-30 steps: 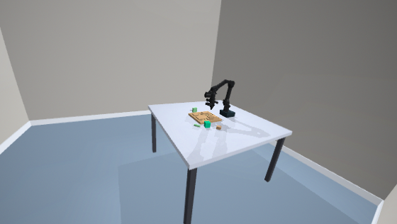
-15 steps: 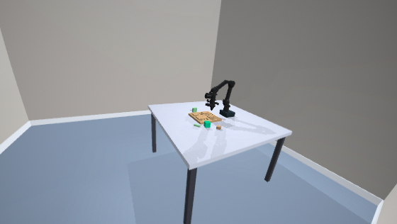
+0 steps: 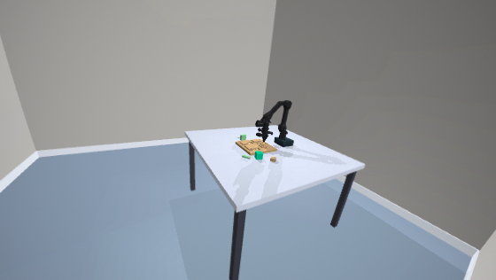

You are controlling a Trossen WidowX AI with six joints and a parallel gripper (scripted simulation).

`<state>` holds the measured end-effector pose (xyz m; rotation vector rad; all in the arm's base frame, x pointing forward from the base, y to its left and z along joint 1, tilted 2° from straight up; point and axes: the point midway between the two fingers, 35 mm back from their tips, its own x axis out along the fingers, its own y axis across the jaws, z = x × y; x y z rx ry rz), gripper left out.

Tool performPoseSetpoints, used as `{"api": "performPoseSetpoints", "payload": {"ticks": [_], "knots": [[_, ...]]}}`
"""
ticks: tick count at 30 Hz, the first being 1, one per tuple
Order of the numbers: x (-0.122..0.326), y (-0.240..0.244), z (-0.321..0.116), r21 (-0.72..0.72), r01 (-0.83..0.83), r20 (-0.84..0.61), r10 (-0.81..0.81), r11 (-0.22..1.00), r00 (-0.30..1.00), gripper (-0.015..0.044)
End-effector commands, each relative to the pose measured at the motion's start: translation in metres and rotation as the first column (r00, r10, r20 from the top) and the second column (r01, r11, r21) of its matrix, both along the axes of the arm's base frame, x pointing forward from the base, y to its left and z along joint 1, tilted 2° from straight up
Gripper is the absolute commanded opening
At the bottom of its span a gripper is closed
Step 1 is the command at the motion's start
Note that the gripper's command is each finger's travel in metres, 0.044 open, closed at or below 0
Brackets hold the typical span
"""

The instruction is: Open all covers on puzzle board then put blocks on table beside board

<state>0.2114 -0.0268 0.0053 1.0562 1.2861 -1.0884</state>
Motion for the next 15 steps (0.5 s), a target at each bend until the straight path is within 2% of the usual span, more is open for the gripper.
{"api": "performPoseSetpoints", "payload": {"ticks": [1, 15], "knots": [[-0.0014, -0.0006, -0.0050, -0.003, -0.004, -0.004, 0.004, 1.000, 1.000, 0.0000], [-0.0014, -0.0011, -0.0129, -0.003, -0.004, -0.004, 0.004, 1.000, 1.000, 0.0000]]}}
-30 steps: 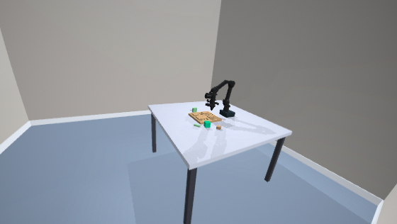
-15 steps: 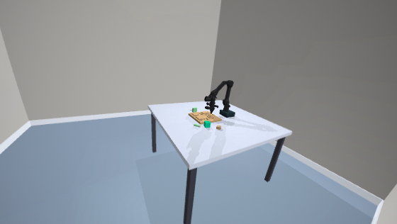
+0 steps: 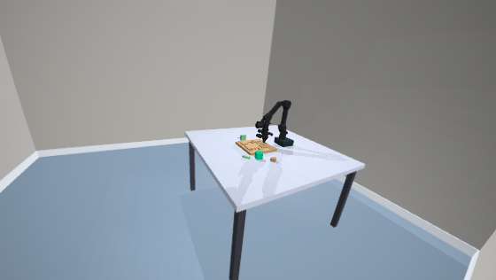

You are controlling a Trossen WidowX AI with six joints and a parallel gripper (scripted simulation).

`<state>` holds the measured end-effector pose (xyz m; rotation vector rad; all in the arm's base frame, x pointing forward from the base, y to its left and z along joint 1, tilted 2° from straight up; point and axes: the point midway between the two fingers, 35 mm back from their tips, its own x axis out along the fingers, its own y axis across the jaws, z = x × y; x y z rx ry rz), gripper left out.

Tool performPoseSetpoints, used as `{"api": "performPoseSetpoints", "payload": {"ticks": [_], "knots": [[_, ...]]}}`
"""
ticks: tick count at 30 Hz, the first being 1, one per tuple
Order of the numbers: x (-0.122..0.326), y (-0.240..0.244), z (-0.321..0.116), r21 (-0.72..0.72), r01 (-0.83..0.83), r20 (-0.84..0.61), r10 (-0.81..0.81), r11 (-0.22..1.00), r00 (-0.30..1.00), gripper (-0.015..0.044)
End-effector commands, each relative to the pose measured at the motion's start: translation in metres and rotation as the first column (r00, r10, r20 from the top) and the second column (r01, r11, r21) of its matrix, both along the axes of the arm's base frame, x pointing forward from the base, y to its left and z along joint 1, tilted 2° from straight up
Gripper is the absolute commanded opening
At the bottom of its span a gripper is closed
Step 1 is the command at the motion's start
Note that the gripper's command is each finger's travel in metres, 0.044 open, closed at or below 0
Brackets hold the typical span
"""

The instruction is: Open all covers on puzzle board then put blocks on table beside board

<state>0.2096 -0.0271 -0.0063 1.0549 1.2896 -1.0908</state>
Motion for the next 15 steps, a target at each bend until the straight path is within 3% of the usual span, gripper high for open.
{"api": "performPoseSetpoints", "payload": {"ticks": [1, 15], "knots": [[0.0007, -0.0011, -0.0017, -0.003, -0.004, 0.000, 0.004, 1.000, 1.000, 0.0000], [0.0037, -0.0038, -0.0014, -0.003, -0.005, 0.000, 0.005, 1.000, 1.000, 0.0000]]}}
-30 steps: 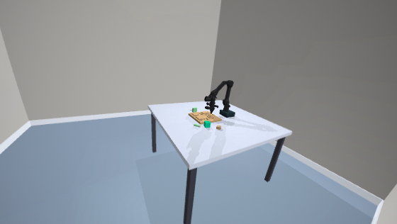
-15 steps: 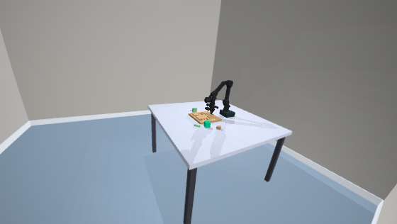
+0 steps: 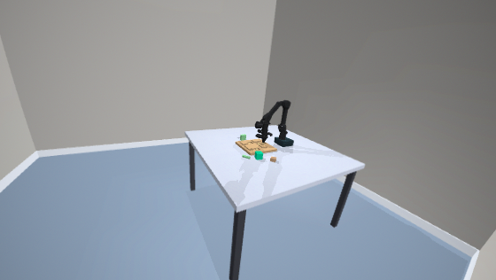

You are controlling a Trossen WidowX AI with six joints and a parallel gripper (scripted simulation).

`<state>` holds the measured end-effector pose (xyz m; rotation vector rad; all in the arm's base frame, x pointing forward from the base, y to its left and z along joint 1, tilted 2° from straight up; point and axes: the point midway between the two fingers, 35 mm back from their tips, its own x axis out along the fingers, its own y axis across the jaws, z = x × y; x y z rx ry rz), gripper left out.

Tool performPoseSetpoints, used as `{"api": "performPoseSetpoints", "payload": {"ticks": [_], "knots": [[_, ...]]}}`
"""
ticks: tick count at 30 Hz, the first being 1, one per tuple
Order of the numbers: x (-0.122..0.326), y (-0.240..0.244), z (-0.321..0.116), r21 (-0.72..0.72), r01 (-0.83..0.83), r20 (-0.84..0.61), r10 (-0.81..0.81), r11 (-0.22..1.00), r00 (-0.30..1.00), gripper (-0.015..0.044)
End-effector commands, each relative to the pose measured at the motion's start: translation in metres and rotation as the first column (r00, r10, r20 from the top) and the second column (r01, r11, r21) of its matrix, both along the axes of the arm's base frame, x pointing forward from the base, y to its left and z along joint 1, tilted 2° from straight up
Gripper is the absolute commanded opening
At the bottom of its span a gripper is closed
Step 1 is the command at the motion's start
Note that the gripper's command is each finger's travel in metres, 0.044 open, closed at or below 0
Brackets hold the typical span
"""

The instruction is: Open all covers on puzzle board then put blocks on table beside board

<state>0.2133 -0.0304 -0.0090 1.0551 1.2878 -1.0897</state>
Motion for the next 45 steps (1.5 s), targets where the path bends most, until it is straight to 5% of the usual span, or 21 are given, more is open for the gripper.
{"api": "performPoseSetpoints", "payload": {"ticks": [1, 8, 14, 23, 45], "knots": [[0.000, 0.000, 0.002, -0.003, -0.005, -0.001, 0.005, 1.000, 1.000, 0.0000], [0.000, 0.000, 0.012, -0.003, -0.005, -0.001, 0.005, 1.000, 1.000, 0.0000], [0.002, 0.000, 0.032, -0.001, -0.003, -0.003, 0.003, 1.000, 1.000, 0.0144], [0.001, 0.001, 0.064, -0.003, -0.005, -0.001, 0.005, 1.000, 1.000, 0.0144], [0.000, 0.001, 0.029, -0.003, -0.005, -0.001, 0.005, 1.000, 1.000, 0.0144]]}}
